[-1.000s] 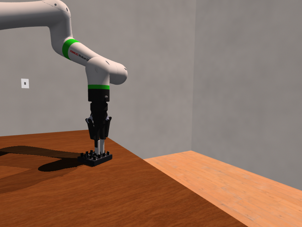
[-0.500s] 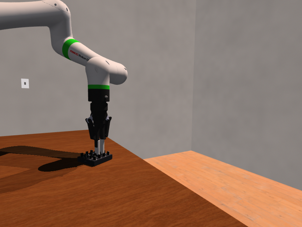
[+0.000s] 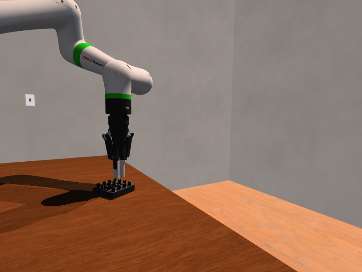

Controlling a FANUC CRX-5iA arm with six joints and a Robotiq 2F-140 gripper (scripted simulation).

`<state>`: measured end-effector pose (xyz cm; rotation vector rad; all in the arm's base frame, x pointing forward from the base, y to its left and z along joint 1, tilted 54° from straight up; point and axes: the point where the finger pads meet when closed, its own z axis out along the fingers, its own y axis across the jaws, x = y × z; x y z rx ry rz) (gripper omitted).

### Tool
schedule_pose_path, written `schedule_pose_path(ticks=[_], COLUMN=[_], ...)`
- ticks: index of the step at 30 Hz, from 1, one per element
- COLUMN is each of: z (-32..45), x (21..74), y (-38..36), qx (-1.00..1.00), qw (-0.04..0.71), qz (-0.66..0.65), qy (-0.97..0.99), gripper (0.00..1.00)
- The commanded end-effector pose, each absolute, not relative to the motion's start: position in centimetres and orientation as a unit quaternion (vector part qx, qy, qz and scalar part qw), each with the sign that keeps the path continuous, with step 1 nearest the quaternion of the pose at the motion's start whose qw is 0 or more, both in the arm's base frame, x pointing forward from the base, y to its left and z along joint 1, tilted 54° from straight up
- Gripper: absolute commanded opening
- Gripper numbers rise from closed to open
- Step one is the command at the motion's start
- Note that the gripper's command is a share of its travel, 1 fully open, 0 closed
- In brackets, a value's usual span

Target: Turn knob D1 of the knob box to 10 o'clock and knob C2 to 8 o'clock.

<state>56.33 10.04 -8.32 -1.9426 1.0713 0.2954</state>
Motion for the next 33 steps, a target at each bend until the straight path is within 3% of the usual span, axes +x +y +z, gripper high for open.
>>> schedule_pose_path(ticks=[1,21,33], z=[-8.1,-7.7,-6.3], x=[56.3,56.2,59.4], y=[9.7,9.2,7.0], qx=[-0.781,-0.780,-0.739], qw=[0.437,0.436,0.424], qz=[0.119,0.119,0.158], qy=[0.431,0.432,0.500], gripper=[0.12,0.12,0.12])
